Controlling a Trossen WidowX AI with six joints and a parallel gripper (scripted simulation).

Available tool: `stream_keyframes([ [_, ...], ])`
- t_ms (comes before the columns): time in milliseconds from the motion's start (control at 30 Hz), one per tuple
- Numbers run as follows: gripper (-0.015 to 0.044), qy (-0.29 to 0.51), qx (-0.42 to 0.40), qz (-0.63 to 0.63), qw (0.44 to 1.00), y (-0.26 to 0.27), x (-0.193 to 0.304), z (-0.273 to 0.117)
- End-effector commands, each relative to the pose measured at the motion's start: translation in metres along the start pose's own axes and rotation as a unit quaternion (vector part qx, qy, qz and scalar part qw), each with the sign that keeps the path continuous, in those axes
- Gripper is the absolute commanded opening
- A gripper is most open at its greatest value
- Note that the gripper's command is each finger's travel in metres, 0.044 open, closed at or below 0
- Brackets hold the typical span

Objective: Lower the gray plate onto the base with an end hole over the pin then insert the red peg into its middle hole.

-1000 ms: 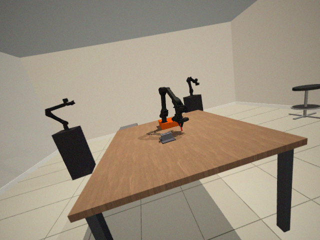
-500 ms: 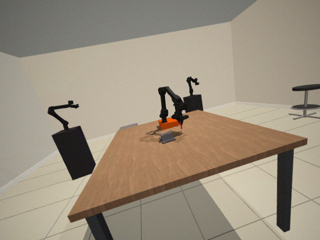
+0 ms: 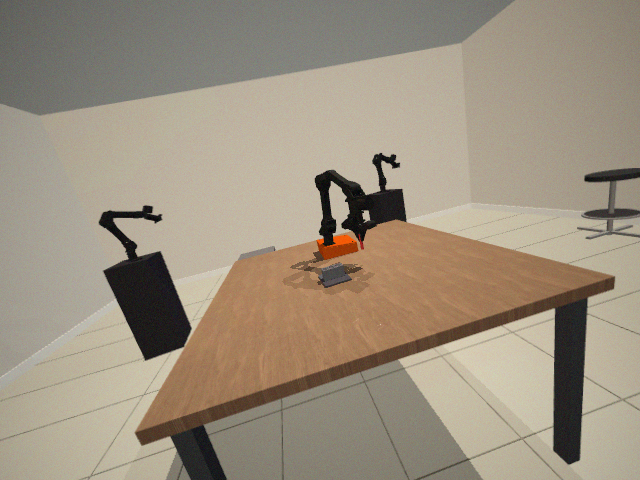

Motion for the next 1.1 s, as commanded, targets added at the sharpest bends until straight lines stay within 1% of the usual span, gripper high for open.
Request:
stream_keyframes([
  [0,0.0,0.0,0.0,0.0,1.0,0.0,0.0,0.0],
  [1067,0.0,-0.007,0.001,-0.003,1.0,0.018,-0.086,-0.004],
])
Point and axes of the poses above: the point midway between the two fingers, 35 mm back from their tips, its own z axis out along the fingers, its own y axis across the jaws, x = y × z, the point moved 1 cm from there along -z, back along the fingers
